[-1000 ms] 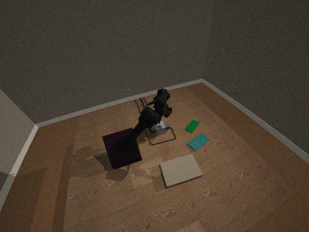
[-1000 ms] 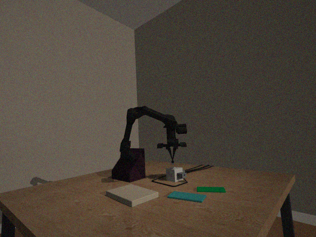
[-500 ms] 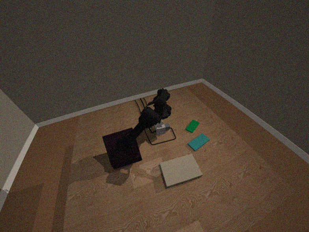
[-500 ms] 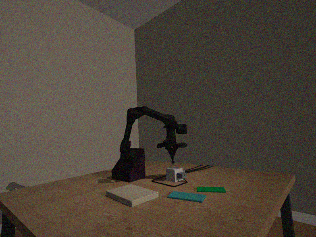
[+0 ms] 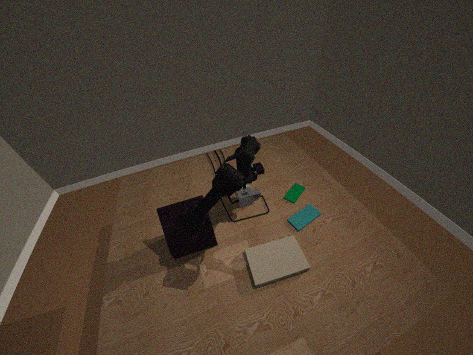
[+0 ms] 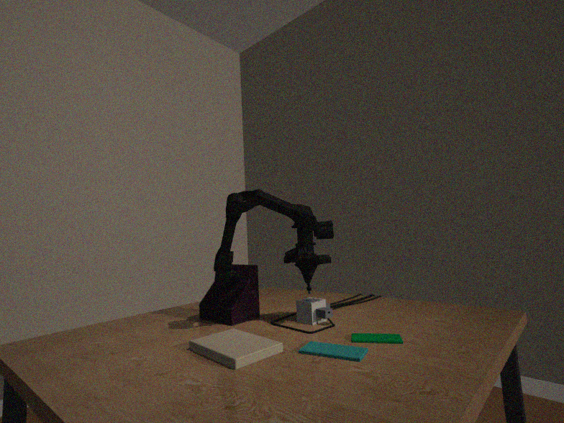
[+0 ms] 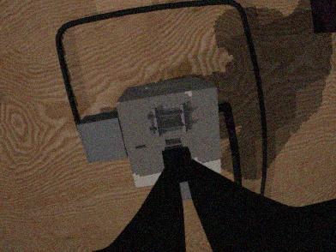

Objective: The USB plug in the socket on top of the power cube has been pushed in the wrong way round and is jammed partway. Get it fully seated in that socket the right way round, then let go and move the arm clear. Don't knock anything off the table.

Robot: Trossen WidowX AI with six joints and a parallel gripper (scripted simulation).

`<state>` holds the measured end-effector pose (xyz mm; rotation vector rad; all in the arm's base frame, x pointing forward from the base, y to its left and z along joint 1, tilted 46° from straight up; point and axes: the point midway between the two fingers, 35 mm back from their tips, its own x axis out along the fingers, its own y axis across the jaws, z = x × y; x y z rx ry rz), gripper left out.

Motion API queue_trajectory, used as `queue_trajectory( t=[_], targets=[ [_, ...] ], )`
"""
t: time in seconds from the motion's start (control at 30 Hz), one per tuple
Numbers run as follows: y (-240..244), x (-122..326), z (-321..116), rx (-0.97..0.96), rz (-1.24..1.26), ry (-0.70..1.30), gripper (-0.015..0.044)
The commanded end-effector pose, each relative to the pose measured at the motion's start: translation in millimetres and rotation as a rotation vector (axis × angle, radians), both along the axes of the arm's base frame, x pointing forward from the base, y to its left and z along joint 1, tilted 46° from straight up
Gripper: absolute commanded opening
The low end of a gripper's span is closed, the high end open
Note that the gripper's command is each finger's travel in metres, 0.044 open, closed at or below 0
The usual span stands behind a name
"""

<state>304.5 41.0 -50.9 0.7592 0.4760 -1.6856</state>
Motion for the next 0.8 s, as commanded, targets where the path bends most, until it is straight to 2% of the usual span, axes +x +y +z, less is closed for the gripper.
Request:
queue_trajectory(
  t=[0.0, 0.77],
  targets=[
    [-0.5, -0.8, -0.4, -0.006, -0.033, -0.029, 0.0000],
    [-1.7, -0.6, -0.4, -0.011, -0.026, -0.023, 0.0000]
  ],
)
